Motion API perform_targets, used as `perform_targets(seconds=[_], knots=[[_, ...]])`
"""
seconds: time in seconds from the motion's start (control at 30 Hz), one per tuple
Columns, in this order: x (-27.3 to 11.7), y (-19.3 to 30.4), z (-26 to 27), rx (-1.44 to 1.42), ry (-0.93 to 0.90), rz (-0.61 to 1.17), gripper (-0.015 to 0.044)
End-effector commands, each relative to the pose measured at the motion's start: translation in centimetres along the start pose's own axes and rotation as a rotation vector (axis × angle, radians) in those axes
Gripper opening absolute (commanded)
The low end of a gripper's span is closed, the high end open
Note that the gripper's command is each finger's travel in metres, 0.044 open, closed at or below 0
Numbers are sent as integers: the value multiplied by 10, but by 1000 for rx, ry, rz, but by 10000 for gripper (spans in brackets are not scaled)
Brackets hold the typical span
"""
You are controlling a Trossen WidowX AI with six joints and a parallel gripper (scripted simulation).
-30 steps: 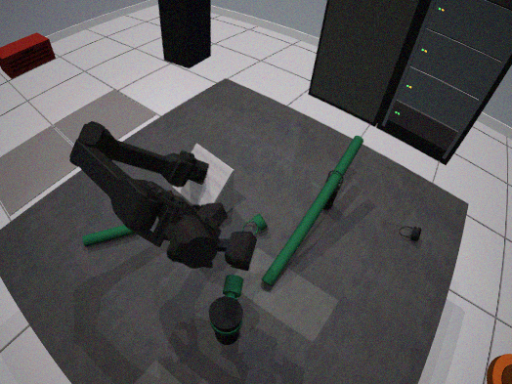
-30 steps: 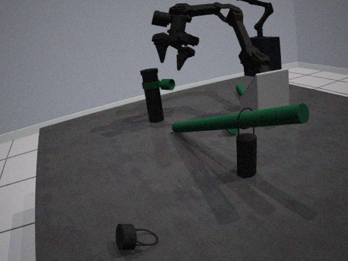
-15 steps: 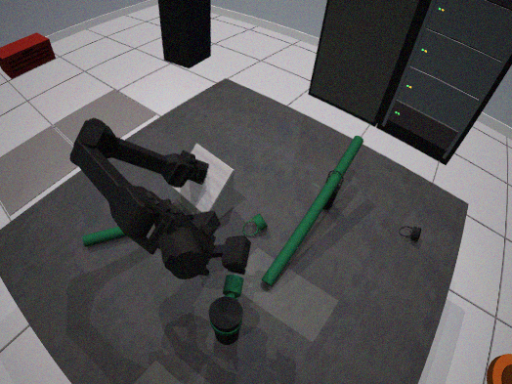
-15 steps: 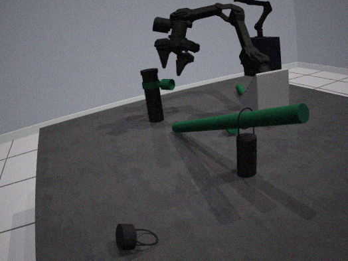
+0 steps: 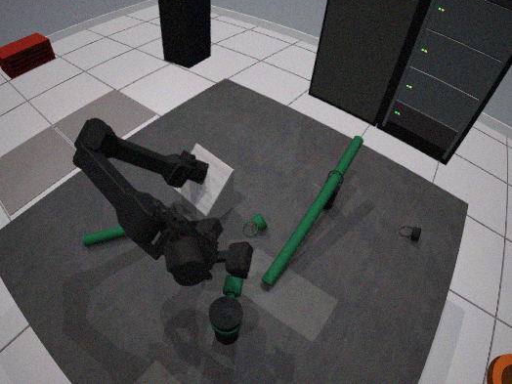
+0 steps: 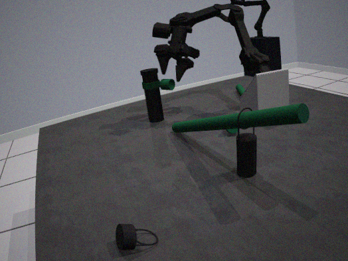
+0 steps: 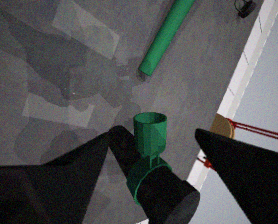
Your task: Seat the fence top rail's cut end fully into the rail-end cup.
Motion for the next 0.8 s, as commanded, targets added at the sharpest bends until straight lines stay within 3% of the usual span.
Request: perform_targets(seconds=[0.0,0.77], knots=[[8,0,-1,-5,3,-2,440],[45,0,0,-5,4,-1,440]])
Point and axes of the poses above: the point midway between the two fingers, 35 mm back from their tips, its own x axis out along the fingers, its own z axis across the jaws, y = z × x, the point moved 8 cm from there along -x, back along the fingers, and after that the axes turned 12 degrees about x, right-handed, at the moved point
